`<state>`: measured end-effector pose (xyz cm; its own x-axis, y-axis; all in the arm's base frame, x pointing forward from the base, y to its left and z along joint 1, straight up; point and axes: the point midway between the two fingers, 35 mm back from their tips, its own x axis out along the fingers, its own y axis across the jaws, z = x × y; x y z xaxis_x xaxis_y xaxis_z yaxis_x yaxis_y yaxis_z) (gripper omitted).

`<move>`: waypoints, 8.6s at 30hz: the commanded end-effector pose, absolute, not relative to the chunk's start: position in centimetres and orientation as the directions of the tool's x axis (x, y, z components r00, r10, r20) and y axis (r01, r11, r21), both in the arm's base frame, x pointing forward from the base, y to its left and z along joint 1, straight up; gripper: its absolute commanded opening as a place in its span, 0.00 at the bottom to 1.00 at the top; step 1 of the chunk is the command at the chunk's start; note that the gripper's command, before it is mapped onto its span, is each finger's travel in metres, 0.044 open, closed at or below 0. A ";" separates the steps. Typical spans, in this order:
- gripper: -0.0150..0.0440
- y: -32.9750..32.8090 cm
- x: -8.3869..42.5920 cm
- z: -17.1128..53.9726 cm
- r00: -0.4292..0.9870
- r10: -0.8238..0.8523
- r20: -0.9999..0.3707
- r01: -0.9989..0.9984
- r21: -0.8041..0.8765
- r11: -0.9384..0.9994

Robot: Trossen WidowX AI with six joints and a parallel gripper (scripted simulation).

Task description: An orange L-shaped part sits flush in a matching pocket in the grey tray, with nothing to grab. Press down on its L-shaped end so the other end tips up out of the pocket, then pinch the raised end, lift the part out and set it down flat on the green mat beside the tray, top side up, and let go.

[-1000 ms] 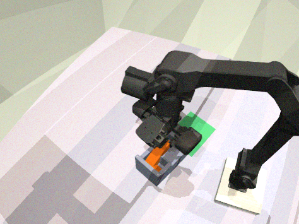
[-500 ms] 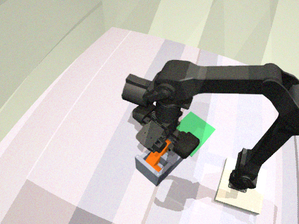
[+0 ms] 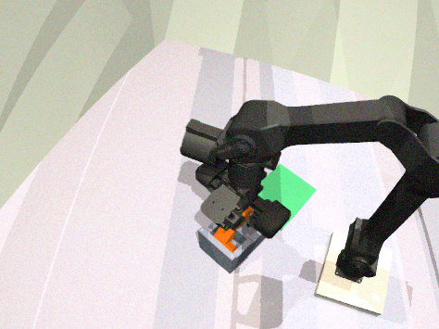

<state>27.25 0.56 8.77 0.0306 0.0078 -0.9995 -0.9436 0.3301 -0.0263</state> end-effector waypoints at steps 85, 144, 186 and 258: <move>0.25 0.5 27.0 17.2 0.024 0.004 -1.000 -0.945 -0.021 0.325; 0.25 -14.7 20.2 16.5 0.017 -0.010 -1.000 -0.945 -0.020 0.325; 0.25 -14.8 20.3 10.0 0.017 -0.010 -1.000 -0.945 -0.020 0.325; 0.93 -14.8 20.3 17.1 0.018 -0.008 -1.000 -0.944 -0.019 0.330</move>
<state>20.29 -14.74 17.10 0.0174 -0.0079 -0.9998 -0.9439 0.3298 -0.0190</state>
